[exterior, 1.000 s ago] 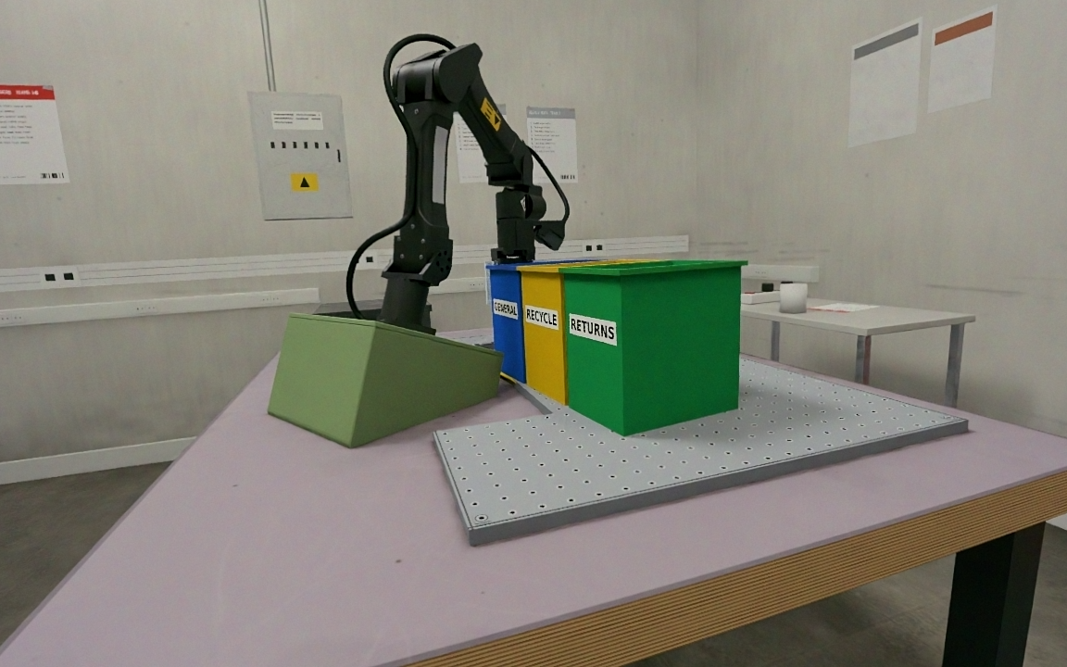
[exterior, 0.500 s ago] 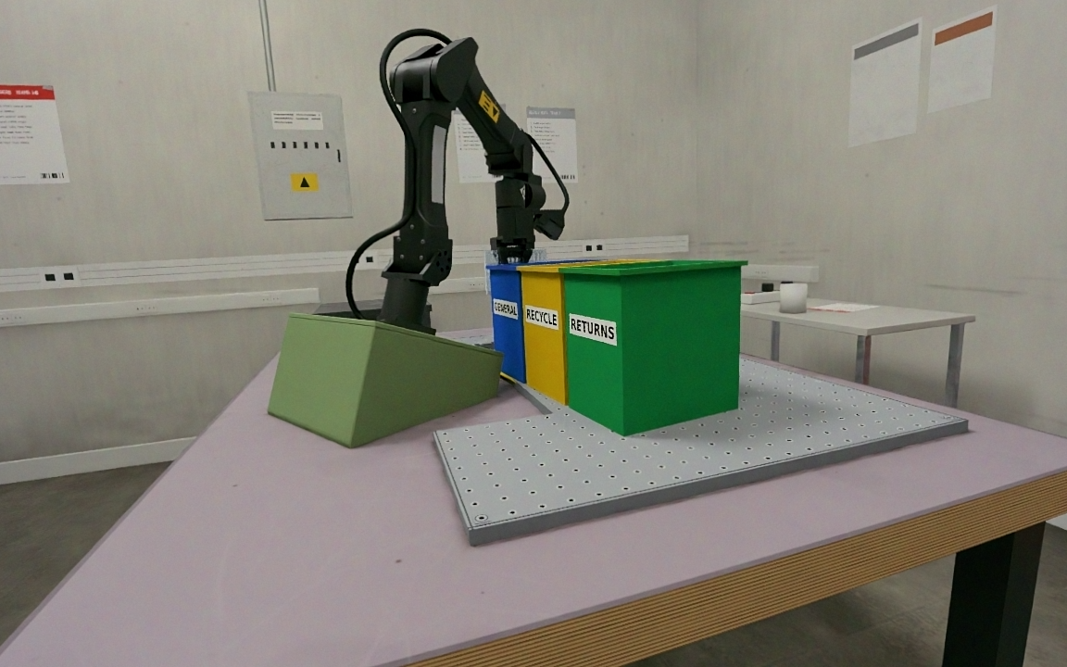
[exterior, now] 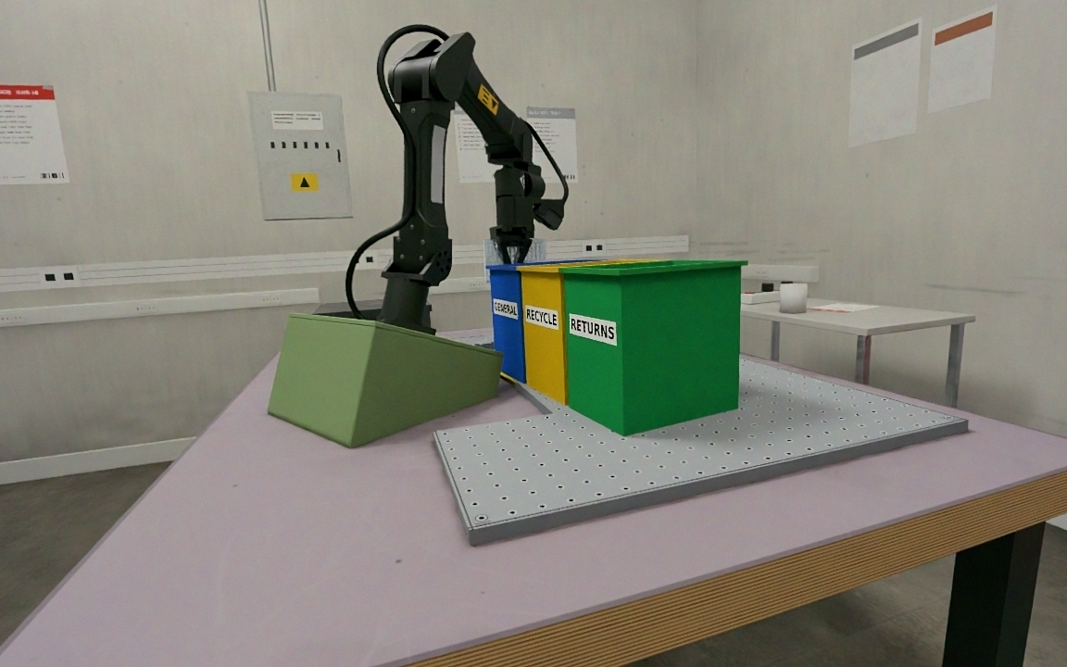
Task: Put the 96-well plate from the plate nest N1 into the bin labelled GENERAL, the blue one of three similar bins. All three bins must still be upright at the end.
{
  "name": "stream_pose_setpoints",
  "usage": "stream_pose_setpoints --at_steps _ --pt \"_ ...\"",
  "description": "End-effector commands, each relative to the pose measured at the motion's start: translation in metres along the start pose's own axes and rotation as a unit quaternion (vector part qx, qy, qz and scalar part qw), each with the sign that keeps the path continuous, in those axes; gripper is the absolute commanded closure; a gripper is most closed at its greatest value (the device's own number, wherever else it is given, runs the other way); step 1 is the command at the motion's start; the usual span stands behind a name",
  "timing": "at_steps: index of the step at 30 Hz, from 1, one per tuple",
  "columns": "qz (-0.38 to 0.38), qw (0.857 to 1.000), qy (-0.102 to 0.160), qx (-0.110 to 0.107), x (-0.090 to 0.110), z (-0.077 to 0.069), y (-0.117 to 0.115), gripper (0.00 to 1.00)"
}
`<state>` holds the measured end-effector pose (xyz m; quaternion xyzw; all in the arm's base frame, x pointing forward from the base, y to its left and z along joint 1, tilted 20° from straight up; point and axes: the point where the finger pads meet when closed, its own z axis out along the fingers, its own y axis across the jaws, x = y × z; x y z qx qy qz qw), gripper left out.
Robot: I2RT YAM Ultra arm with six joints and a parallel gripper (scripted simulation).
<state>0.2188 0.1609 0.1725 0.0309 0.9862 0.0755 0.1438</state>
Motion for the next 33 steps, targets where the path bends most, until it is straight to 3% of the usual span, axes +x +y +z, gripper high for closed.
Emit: stream_pose_setpoints --at_steps 1,33 --pt "0.001 0.999 -0.027 -0.018 -0.005 -0.028 0.004 1.00" --pt "0.002 0.999 -0.026 -0.019 -0.003 -0.075 0.001 1.00"
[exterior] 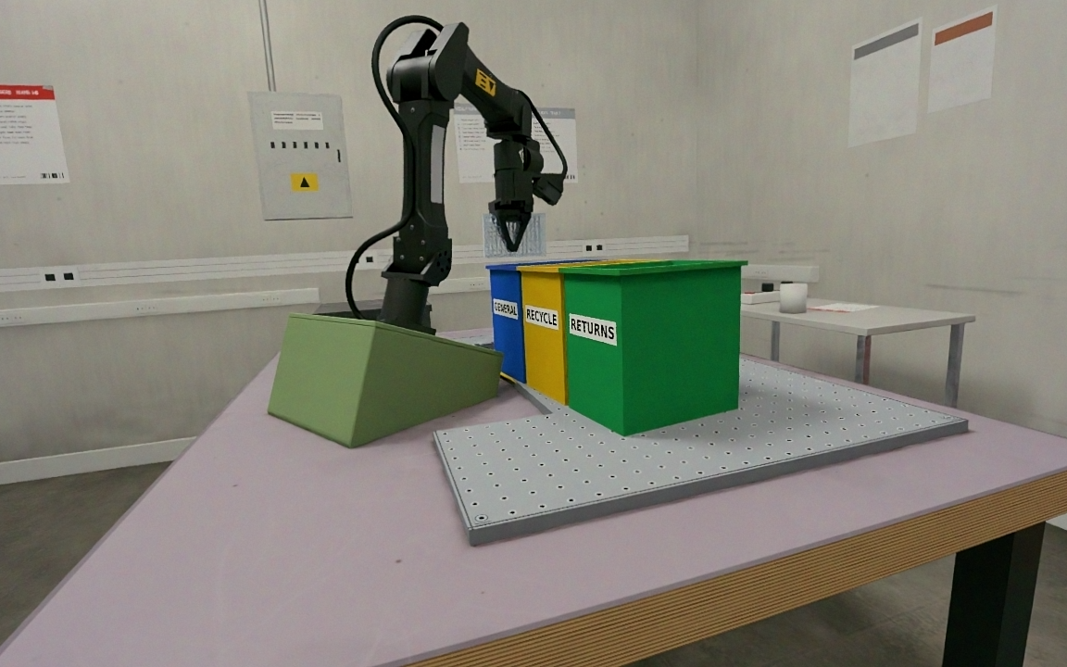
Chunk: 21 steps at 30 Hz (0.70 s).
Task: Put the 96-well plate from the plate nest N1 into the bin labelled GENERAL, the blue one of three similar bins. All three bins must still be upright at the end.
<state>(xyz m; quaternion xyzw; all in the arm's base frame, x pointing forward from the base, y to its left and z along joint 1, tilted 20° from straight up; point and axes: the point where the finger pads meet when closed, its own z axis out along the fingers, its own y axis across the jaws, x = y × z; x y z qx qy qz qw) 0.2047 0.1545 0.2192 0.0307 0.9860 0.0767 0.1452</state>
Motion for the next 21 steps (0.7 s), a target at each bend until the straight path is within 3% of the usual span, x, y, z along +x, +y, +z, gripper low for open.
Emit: stream_pose_setpoints --at_steps 1,5,21 --pt "0.001 1.000 -0.025 -0.017 -0.0025 -0.0274 0.0010 1.00" --pt "0.001 1.000 -0.025 -0.018 -0.0021 -0.0341 0.0009 1.00" --pt "0.001 0.999 -0.026 -0.018 -0.0030 -0.0342 0.0007 1.00"
